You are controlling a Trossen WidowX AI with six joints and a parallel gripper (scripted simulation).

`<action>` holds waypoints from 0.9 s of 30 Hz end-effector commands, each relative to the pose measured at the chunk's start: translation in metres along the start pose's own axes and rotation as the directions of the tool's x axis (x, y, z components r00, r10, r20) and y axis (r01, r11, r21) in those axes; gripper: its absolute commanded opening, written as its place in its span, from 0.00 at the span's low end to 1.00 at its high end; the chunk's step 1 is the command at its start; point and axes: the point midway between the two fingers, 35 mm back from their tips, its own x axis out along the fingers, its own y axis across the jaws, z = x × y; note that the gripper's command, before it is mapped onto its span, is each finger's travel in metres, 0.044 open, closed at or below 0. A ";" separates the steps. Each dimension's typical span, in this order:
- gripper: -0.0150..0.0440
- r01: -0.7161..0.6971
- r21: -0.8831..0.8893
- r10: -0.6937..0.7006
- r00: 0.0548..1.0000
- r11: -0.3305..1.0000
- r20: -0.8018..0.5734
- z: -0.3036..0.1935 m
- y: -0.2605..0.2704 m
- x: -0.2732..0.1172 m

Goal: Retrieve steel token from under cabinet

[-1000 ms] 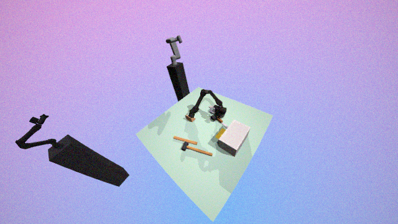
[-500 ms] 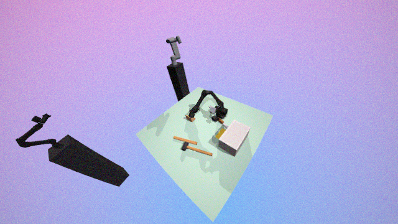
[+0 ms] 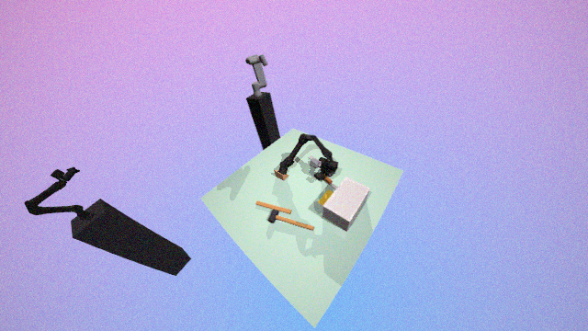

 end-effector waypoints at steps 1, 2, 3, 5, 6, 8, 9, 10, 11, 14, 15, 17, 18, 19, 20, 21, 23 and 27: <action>0.25 0.000 0.000 0.000 1.000 1.000 0.001 0.006 -0.001 0.000; 0.25 0.000 -0.001 0.000 1.000 1.000 0.001 0.007 -0.001 0.000; 0.25 0.000 -0.001 0.000 1.000 1.000 0.001 0.008 -0.001 0.000; 0.25 0.000 -0.001 0.000 1.000 1.000 0.001 0.011 -0.001 0.000; 0.25 0.000 -0.001 0.000 1.000 1.000 0.002 0.012 -0.001 0.000; 0.25 0.000 -0.001 0.000 1.000 1.000 0.002 0.014 -0.001 0.000; 0.25 0.000 -0.001 0.000 1.000 1.000 0.002 0.015 -0.002 0.000; 0.25 0.000 -0.001 0.000 1.000 1.000 0.002 0.016 -0.002 0.000; 0.25 0.000 -0.001 0.000 1.000 1.000 0.002 0.017 -0.002 0.000; 0.25 0.000 -0.001 0.000 1.000 1.000 0.002 0.020 -0.002 0.000; 0.25 0.000 -0.001 0.000 1.000 1.000 0.002 0.021 -0.002 0.000; 0.25 0.000 -0.001 0.000 1.000 1.000 0.002 0.024 -0.002 0.000; 0.25 0.000 -0.001 0.000 1.000 1.000 0.002 0.025 -0.002 0.000; 0.25 0.000 -0.001 0.000 1.000 1.000 0.002 0.026 -0.002 0.000; 0.25 0.000 -0.001 0.000 1.000 1.000 0.002 0.027 -0.002 0.000; 0.25 0.000 -0.001 0.000 1.000 1.000 0.002 0.028 -0.002 -0.001; 0.25 0.000 -0.001 0.000 1.000 1.000 0.002 0.030 -0.002 -0.001; 0.25 0.000 -0.001 0.000 1.000 1.000 0.002 0.034 -0.002 -0.001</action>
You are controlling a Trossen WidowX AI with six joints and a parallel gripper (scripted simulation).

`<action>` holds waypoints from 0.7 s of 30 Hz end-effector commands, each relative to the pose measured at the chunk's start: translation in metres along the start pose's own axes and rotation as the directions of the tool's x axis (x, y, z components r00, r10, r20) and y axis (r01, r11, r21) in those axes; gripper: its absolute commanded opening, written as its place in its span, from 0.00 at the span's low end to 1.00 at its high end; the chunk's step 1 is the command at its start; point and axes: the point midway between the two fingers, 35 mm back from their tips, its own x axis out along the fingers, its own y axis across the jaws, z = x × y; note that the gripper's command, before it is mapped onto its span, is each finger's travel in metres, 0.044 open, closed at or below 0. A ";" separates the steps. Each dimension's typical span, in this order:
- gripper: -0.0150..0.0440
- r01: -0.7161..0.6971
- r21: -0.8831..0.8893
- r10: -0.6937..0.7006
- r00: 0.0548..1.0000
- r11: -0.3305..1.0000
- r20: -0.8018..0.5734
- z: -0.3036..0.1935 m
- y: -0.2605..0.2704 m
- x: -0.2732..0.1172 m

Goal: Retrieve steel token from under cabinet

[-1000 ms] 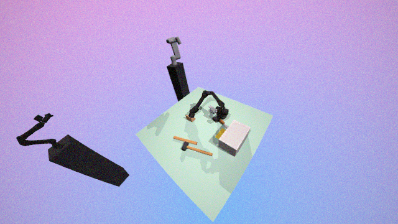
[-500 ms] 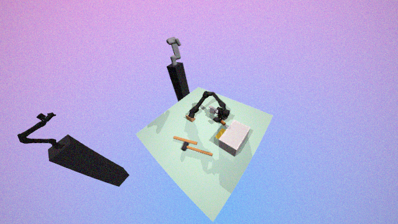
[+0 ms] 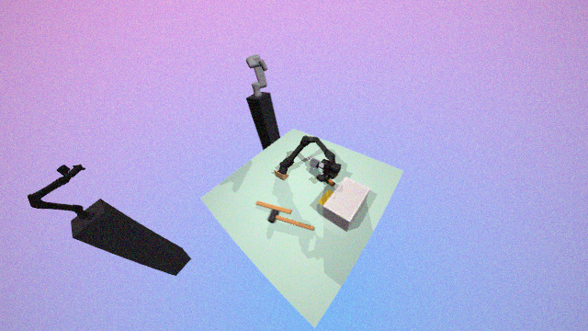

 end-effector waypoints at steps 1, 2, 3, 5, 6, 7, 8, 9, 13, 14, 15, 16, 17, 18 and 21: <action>0.25 -0.001 0.000 0.001 1.000 1.000 0.002 0.006 -0.002 0.000; 0.25 -0.001 0.000 0.001 1.000 1.000 0.002 0.007 -0.002 0.000; 0.25 -0.001 0.000 0.001 1.000 1.000 0.002 0.008 -0.002 0.000; 0.25 -0.001 0.000 0.001 1.000 1.000 0.002 0.010 -0.002 0.000; 0.25 -0.001 0.000 0.001 1.000 1.000 0.002 0.011 -0.002 0.000; 0.25 -0.001 0.000 0.001 1.000 1.000 0.002 0.012 -0.002 0.000; 0.25 -0.001 0.000 0.001 1.000 1.000 0.002 0.013 -0.003 0.000; 0.25 0.000 0.000 0.000 1.000 1.000 0.002 0.014 -0.003 0.000; 0.25 0.000 -0.001 0.000 1.000 1.000 0.002 0.018 -0.003 0.000; 0.25 0.000 -0.001 0.000 1.000 1.000 0.002 0.019 -0.003 0.000; 0.25 0.000 -0.001 0.000 1.000 1.000 0.002 0.020 -0.003 0.000; 0.25 0.000 -0.001 0.000 1.000 1.000 0.002 0.021 -0.003 0.000; 0.25 0.000 -0.001 0.000 1.000 1.000 0.002 0.022 -0.004 0.000; 0.25 0.000 -0.001 0.000 1.000 1.000 0.002 0.023 -0.004 0.000; 0.25 0.000 -0.001 0.000 1.000 1.000 0.002 0.026 -0.004 0.000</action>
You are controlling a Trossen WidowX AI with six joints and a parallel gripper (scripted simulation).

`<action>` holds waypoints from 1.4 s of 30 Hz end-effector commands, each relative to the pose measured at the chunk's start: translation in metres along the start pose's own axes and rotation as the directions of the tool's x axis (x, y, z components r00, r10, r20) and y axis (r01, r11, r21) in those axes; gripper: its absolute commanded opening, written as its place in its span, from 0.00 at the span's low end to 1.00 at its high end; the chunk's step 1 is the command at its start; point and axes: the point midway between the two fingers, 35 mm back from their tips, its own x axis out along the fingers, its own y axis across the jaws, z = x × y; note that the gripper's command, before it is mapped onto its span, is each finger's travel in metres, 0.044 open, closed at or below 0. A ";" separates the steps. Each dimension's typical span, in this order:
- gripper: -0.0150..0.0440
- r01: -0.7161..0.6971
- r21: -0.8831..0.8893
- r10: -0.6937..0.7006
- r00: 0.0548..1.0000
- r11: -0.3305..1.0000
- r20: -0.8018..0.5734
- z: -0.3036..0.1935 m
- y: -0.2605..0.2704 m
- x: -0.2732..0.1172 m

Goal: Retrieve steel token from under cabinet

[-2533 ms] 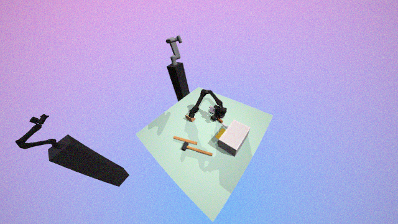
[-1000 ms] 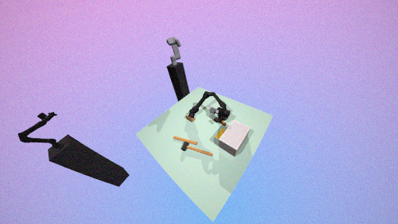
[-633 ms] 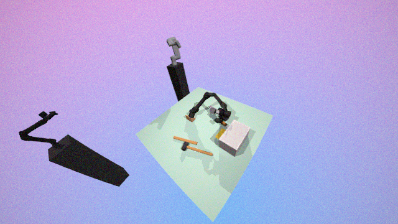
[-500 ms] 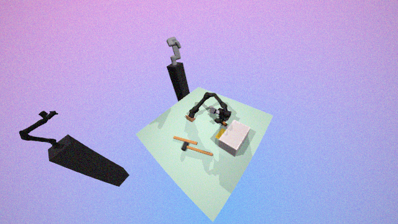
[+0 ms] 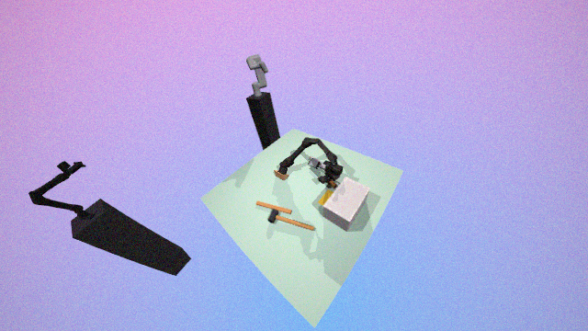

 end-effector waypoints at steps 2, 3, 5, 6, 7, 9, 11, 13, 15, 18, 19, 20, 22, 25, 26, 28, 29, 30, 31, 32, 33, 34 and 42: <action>0.25 -0.001 0.000 0.001 1.000 1.000 0.002 0.007 -0.003 0.000; 0.25 -0.001 0.000 0.001 1.000 1.000 0.002 0.008 -0.003 0.000; 0.25 -0.001 0.000 0.001 1.000 1.000 0.002 0.009 -0.003 0.000; 0.25 -0.001 0.000 0.001 1.000 1.000 0.002 0.009 -0.002 0.000; 0.25 -0.001 0.000 0.001 1.000 1.000 0.002 0.009 -0.002 0.001; 0.25 -0.001 0.000 0.001 1.000 1.000 0.002 0.009 -0.003 0.001; 0.25 -0.001 0.000 0.001 1.000 1.000 0.002 0.009 -0.004 0.001; 0.25 0.000 0.000 0.000 1.000 1.000 0.002 0.009 -0.007 0.001; 0.25 0.000 0.000 0.000 1.000 1.000 0.002 0.009 -0.010 0.002; 0.25 0.000 0.001 0.000 1.000 1.000 0.002 0.009 -0.014 0.002; 0.25 0.000 0.001 0.000 1.000 1.000 0.002 0.009 -0.015 0.003; 0.25 0.000 0.001 0.000 1.000 1.000 0.001 0.009 -0.017 0.003; 0.25 0.000 0.001 0.000 1.000 1.000 0.001 0.009 -0.019 0.003; 0.25 0.000 0.001 0.000 1.000 1.000 0.001 0.009 -0.023 0.003; 0.25 0.000 0.001 0.000 1.000 1.000 0.001 0.009 -0.024 0.003; 0.25 0.000 0.001 0.000 1.000 1.000 0.001 0.009 -0.026 0.003; 0.25 0.000 0.001 0.000 1.000 1.000 0.001 0.009 -0.027 0.003; 0.25 0.000 0.001 0.000 1.000 1.000 0.001 0.009 -0.028 0.003; 0.25 0.000 0.001 0.000 1.000 1.000 0.001 0.009 -0.030 0.003; 0.25 0.001 0.001 -0.001 1.000 1.000 0.001 0.009 -0.031 0.003; 0.25 0.001 0.001 -0.001 1.000 1.000 0.001 0.009 -0.032 0.003; 0.25 0.001 0.001 -0.001 1.000 1.000 0.001 0.009 -0.033 0.003; 0.25 0.001 0.001 -0.001 1.000 1.000 0.001 0.009 -0.042 0.003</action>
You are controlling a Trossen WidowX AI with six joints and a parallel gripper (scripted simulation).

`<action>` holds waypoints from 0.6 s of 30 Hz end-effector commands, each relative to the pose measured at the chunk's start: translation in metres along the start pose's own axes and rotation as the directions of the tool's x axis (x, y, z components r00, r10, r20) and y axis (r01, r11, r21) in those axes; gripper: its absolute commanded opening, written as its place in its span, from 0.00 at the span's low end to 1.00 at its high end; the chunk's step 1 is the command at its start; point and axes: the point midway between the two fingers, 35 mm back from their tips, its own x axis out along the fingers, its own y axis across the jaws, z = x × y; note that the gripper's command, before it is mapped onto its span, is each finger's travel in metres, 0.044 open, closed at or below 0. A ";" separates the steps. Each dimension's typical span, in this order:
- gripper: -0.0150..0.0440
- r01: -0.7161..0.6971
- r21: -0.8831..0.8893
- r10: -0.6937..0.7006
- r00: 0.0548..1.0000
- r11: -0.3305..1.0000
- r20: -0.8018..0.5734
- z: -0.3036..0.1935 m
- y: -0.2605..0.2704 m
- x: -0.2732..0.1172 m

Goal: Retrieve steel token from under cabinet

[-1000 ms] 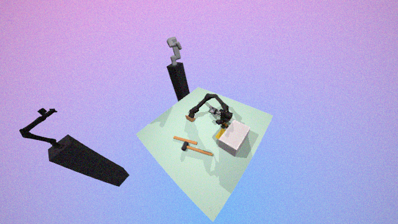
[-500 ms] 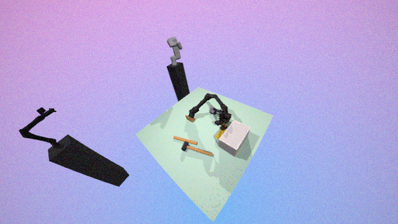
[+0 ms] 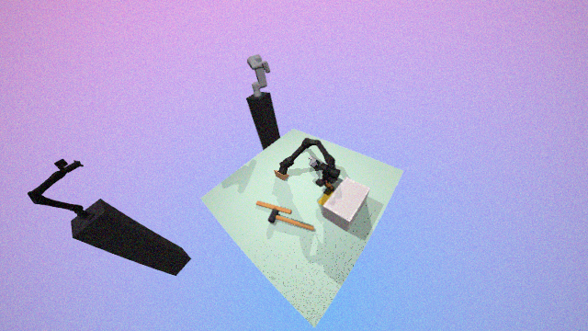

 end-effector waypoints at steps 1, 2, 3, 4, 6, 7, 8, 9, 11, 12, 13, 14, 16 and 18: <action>0.25 0.006 0.010 -0.006 1.000 1.000 -0.003 0.001 -0.009 0.001; 0.25 0.006 0.010 -0.006 1.000 1.000 -0.003 0.001 -0.010 0.001; 0.25 0.006 0.010 -0.006 1.000 1.000 -0.003 0.001 -0.011 0.001; 0.25 0.006 0.010 -0.006 1.000 1.000 -0.003 0.001 -0.012 0.001; 0.25 0.006 0.010 -0.006 1.000 1.000 -0.003 0.001 -0.015 0.001; 0.25 0.006 0.010 -0.006 1.000 1.000 -0.003 0.001 -0.016 0.001; 0.25 0.007 0.010 -0.006 1.000 1.000 -0.003 0.000 -0.017 0.001; 0.25 0.007 0.010 -0.007 1.000 1.000 -0.003 0.000 -0.018 0.001; 0.25 0.007 0.010 -0.007 1.000 1.000 -0.003 0.000 -0.020 0.001; 0.25 0.007 0.010 -0.007 1.000 1.000 -0.003 0.000 -0.022 0.001; 0.25 0.007 0.010 -0.007 1.000 1.000 -0.003 0.000 -0.023 0.001; 0.25 0.007 0.010 -0.007 1.000 1.000 -0.003 0.000 -0.024 0.001; 0.25 0.007 0.011 -0.007 1.000 1.000 -0.003 0.000 -0.026 0.001; 0.25 0.007 0.011 -0.007 1.000 1.000 -0.003 0.000 -0.028 0.001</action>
